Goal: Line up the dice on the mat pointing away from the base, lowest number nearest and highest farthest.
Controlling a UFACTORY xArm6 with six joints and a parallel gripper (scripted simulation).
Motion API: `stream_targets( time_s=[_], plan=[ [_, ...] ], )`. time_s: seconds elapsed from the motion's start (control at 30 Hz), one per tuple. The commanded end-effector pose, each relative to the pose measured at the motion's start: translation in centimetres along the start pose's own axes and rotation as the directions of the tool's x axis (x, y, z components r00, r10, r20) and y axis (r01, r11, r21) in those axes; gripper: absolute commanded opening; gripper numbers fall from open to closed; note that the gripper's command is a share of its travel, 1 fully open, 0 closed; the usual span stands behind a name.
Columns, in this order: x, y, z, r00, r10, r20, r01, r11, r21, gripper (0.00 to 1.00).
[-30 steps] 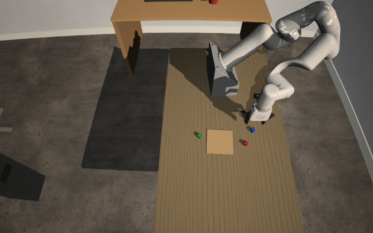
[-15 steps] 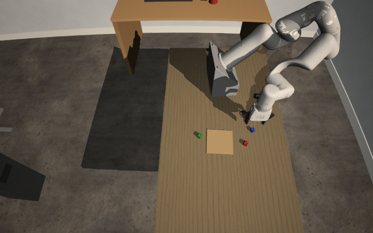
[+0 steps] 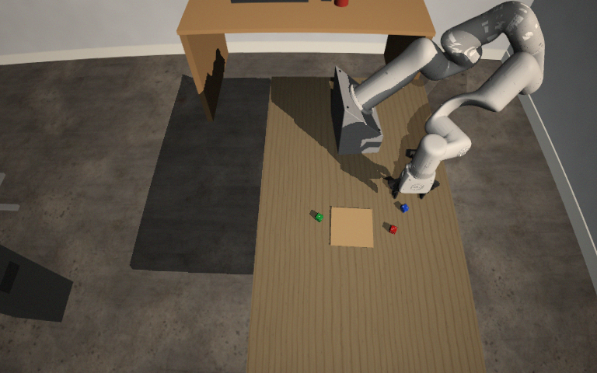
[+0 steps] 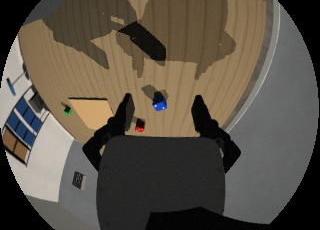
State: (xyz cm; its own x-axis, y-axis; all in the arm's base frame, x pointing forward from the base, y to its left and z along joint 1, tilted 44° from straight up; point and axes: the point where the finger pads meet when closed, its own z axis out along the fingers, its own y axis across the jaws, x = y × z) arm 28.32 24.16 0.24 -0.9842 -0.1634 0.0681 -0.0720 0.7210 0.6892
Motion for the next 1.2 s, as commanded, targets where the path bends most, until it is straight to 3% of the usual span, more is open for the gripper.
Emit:
stream_targets(
  time_s=[0.0, 0.23, 0.3, 0.5, 0.97, 1.17],
  plan=[
    [-0.1, 0.0, -1.4, 1.000, -0.001, 0.003, 0.001, 1.000, 0.000, 1.00],
    [-0.1, 0.0, -6.7, 1.000, -0.001, 0.003, 0.001, 1.000, 0.000, 1.00],
    [-0.1, 0.0, -6.7, 1.000, -0.001, 0.003, 0.001, 1.000, 0.000, 1.00],
    [-0.1, 0.0, -10.4, 1.000, -0.001, 0.003, 0.001, 1.000, 0.000, 1.00],
    [-0.2, -0.1, -10.9, 1.000, 0.003, 0.003, -0.003, 1.000, 0.001, 1.00],
    [-3.6, -5.0, -11.5, 0.993, 0.116, 0.007, -0.116, 0.993, 0.014, 1.00]
  ],
)
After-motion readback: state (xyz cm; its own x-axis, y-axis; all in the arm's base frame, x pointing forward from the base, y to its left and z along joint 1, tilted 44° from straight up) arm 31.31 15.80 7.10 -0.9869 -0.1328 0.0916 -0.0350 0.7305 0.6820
